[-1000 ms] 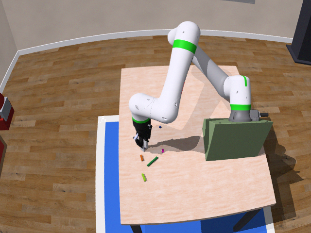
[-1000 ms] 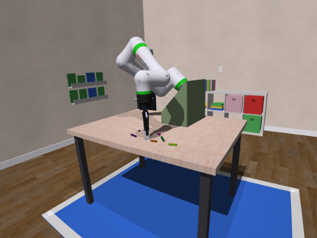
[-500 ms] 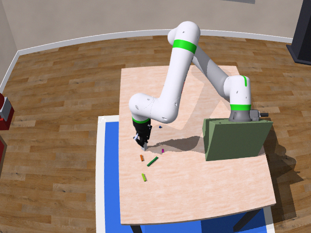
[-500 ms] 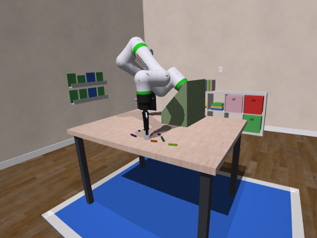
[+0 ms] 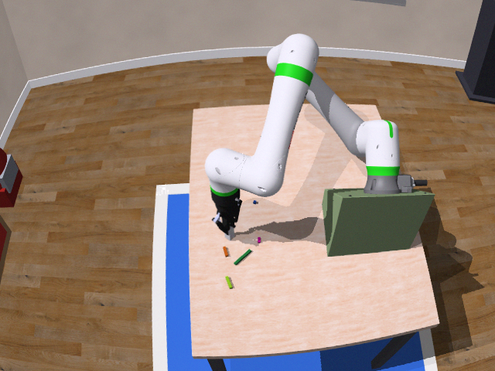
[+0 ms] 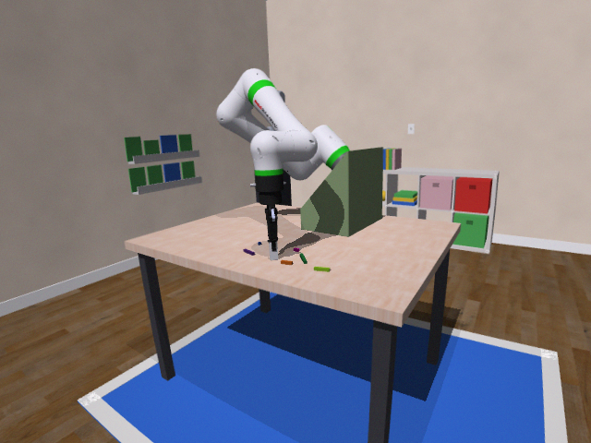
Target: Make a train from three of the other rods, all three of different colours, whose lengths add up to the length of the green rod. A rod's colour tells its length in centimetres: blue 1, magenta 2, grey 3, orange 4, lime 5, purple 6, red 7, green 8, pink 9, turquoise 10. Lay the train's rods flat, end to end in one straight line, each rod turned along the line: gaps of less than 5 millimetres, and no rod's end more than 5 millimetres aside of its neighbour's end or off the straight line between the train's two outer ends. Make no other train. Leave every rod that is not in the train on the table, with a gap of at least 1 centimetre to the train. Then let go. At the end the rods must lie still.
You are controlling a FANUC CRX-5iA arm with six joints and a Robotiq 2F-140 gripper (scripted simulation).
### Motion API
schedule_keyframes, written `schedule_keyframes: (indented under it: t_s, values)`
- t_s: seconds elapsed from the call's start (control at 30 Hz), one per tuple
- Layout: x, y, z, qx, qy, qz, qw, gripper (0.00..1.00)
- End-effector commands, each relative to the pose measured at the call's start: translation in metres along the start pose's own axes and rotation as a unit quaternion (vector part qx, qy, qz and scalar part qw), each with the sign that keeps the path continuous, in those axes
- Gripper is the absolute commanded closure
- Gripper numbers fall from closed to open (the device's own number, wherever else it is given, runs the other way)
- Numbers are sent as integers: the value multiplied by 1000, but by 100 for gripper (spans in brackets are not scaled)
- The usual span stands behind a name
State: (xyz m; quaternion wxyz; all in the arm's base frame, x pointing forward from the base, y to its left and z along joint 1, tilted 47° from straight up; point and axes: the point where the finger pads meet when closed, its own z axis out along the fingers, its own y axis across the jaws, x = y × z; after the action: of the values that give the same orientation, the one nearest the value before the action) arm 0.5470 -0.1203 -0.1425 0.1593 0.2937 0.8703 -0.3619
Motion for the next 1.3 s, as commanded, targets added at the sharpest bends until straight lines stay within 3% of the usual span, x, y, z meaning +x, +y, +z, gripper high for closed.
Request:
schedule_keyframes:
  t_s: [0.0,0.53,0.77,1.1,1.27]
  values:
    - [0,0,0,0,0,0,1000,97]
    - [0,0,-1,0,0,0,1000,97]
    - [0,0,-14,0,0,0,1000,97]
    - [0,0,-84,0,0,0,1000,97]
    - [0,0,-100,0,0,0,1000,97]
